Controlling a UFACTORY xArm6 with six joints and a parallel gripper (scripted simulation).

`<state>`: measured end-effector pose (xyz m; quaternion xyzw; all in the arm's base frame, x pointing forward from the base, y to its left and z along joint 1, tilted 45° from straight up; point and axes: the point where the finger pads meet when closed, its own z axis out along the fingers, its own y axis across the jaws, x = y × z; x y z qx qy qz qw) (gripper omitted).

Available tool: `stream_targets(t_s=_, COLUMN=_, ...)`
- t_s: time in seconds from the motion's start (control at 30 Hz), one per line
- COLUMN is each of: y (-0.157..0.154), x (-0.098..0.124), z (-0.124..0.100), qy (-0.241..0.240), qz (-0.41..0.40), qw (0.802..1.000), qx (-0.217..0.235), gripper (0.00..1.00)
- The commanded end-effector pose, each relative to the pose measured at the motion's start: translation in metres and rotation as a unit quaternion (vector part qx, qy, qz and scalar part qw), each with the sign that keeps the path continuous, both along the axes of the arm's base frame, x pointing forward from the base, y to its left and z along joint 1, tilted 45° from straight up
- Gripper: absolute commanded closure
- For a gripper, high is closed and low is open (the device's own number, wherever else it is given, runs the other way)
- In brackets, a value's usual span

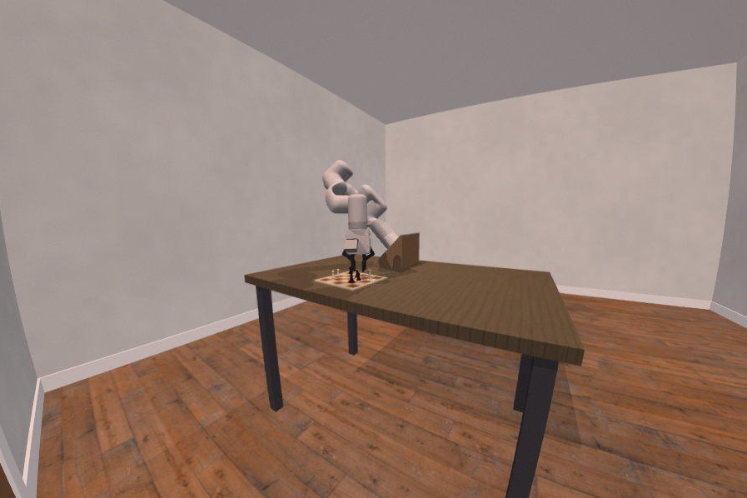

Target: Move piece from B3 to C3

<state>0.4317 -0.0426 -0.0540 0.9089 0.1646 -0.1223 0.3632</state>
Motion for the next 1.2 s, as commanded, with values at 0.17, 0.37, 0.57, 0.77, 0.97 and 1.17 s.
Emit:
stream_targets(t_s=0.17, y=-0.002, x=0.001, z=-0.002, qy=-0.002, qz=0.001, qw=1.000, qx=0.001, gripper=0.66)
stream_targets(t_s=0.37, y=-0.008, x=0.000, z=-0.008, qy=-0.002, qz=0.001, qw=1.000, qx=0.001, gripper=0.66)
stream_targets(t_s=0.57, y=-0.016, x=-0.001, z=-0.016, qy=-0.002, qz=0.001, qw=1.000, qx=0.001, gripper=0.66)
stream_targets(t_s=0.77, y=-0.020, x=-0.002, z=-0.020, qy=-0.002, qz=0.001, qw=1.000, qx=0.001, gripper=0.66)
stream_targets(t_s=0.97, y=-0.022, x=-0.002, z=-0.022, qy=-0.002, qz=0.001, qw=1.000, qx=0.001, gripper=0.66)
stream_targets(t_s=1.17, y=-0.022, x=-0.002, z=-0.022, qy=-0.002, qz=0.001, qw=1.000, qx=0.001, gripper=0.66)
